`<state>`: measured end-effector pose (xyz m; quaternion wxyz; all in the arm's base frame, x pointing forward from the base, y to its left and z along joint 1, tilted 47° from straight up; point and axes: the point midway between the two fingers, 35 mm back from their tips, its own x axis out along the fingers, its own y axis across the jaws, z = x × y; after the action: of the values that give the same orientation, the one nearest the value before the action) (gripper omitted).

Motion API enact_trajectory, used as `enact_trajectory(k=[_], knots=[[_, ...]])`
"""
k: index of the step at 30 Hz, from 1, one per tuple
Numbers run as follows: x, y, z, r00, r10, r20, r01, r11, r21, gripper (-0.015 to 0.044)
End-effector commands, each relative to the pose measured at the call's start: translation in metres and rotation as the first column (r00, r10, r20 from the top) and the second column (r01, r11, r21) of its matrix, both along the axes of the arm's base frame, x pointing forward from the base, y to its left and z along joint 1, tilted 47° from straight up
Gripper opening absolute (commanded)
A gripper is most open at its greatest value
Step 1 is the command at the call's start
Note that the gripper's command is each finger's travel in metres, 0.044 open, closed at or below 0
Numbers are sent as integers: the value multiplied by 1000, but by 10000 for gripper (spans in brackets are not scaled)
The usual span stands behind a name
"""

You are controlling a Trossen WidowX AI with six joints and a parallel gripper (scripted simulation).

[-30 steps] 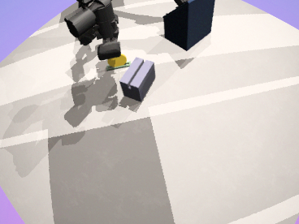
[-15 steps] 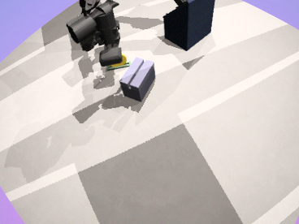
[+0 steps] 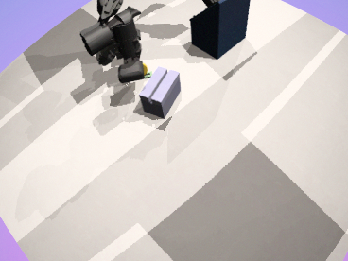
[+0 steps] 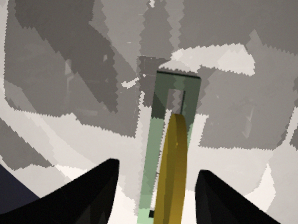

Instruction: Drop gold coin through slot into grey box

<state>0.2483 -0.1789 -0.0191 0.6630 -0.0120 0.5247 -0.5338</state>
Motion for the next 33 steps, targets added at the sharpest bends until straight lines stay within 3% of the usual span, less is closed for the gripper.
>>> enact_trajectory(k=[1,6,12,33], knots=[[-5,-5,-6,1000,-1,-15,1,1000,-3,161],[-7,-9,-9,1000,-1,-15,1,1000,-4,161],[-7,-9,-9,1000,-1,-15,1,1000,-4,3],[1,10,6,1000,-1,-13,1,1000,4,0]])
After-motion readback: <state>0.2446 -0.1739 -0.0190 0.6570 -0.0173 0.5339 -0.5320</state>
